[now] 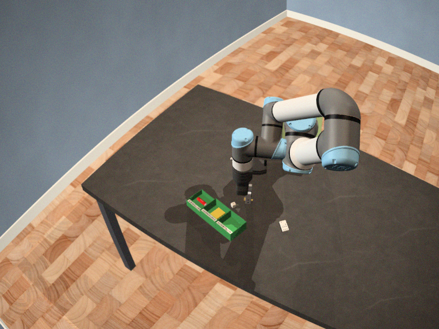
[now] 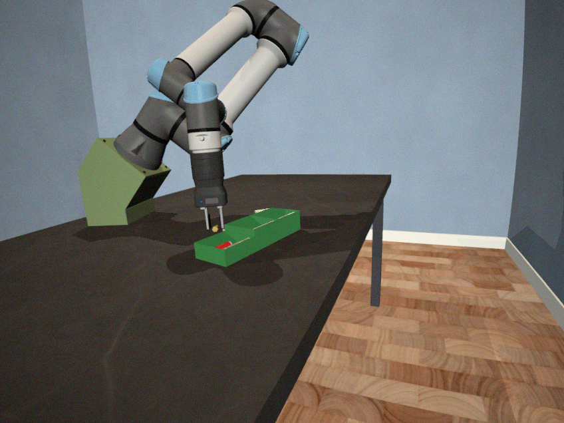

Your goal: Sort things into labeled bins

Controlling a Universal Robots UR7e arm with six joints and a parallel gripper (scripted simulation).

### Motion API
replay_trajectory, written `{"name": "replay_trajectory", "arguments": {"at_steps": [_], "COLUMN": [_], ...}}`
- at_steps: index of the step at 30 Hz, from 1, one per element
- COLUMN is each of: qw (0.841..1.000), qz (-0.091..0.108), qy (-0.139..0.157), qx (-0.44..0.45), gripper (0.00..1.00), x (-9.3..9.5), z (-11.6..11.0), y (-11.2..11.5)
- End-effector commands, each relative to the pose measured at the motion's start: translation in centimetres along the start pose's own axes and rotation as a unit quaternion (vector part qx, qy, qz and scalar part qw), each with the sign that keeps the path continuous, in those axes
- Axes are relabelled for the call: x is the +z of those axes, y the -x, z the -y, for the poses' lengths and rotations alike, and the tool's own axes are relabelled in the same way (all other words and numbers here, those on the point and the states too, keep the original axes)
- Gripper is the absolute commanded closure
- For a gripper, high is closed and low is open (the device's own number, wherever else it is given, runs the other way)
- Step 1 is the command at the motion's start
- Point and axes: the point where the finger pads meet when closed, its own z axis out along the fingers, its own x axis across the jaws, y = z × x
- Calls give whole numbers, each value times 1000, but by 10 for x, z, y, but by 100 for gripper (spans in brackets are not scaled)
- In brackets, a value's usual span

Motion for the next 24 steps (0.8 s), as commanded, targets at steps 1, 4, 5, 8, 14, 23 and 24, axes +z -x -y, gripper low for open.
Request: {"name": "replay_trajectory", "arguments": {"at_steps": [1,4,5,8,14,23,24], "qw": [1000,1000,1000,1000,1000,1000,1000], "qz": [1,1,1,1,1,1,1], "qy": [1,1,1,1,1,1,1], "qx": [0,0,0,0,0,0,0], "gripper": [38,38,38,38,38,100,100], "x": [4,4,4,4,4,4,4], "z": [-1,-1,-1,-1,-1,-1,-1], "y": [0,0,0,0,0,0,0]}}
